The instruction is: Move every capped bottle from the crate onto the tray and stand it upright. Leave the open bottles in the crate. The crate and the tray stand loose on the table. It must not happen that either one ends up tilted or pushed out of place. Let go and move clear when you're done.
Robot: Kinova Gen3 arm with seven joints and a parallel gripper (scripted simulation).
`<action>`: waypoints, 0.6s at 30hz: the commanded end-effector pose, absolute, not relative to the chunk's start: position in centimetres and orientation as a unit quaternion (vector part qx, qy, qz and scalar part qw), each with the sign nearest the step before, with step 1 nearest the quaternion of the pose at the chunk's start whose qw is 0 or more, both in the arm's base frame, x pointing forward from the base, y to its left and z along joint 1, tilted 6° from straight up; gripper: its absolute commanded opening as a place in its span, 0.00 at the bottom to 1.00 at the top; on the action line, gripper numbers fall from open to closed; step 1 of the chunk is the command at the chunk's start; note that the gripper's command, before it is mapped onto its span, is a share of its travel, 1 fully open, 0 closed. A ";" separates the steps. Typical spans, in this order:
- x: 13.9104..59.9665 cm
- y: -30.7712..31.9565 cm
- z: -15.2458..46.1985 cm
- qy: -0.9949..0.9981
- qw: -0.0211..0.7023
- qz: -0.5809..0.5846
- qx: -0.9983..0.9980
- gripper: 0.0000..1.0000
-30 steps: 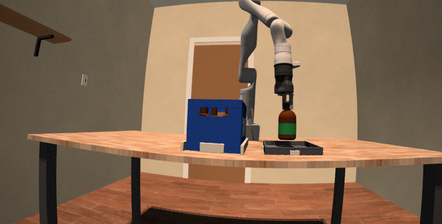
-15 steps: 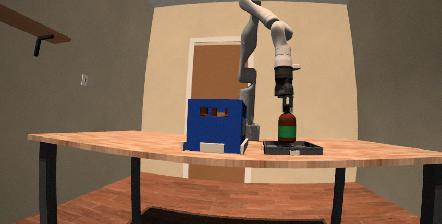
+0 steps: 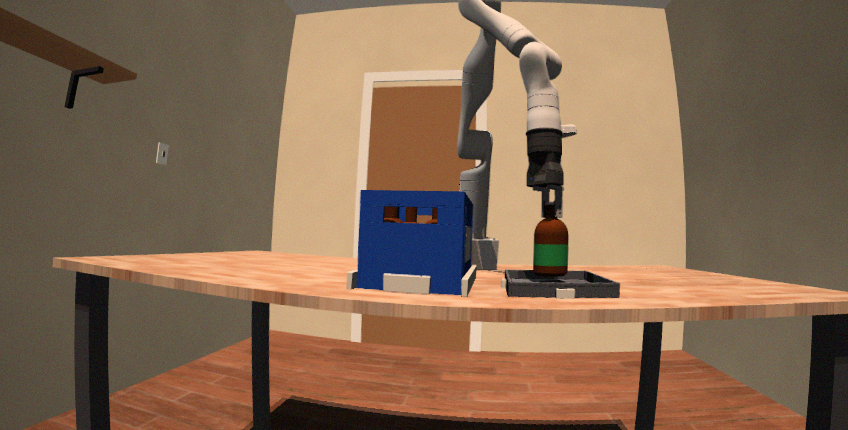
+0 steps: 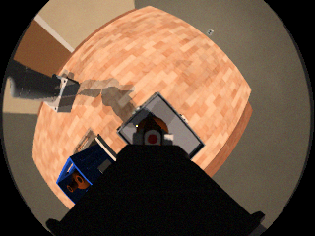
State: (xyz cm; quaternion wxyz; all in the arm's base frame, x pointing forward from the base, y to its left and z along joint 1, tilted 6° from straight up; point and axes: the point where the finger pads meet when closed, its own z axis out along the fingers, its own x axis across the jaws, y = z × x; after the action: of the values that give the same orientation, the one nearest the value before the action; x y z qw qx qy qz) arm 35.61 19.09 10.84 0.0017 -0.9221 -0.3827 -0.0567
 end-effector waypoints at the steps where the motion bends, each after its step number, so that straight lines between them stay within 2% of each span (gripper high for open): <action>1: 35.6 19.1 10.8 -0.383 0.002 -0.057 -0.922 0.00; 18: 35.7 19.2 10.2 -0.383 0.002 -0.056 -0.922 0.00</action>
State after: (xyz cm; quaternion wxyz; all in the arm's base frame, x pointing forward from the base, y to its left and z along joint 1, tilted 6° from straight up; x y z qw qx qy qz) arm 35.69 19.12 10.28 0.0018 -0.9222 -0.3826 -0.0566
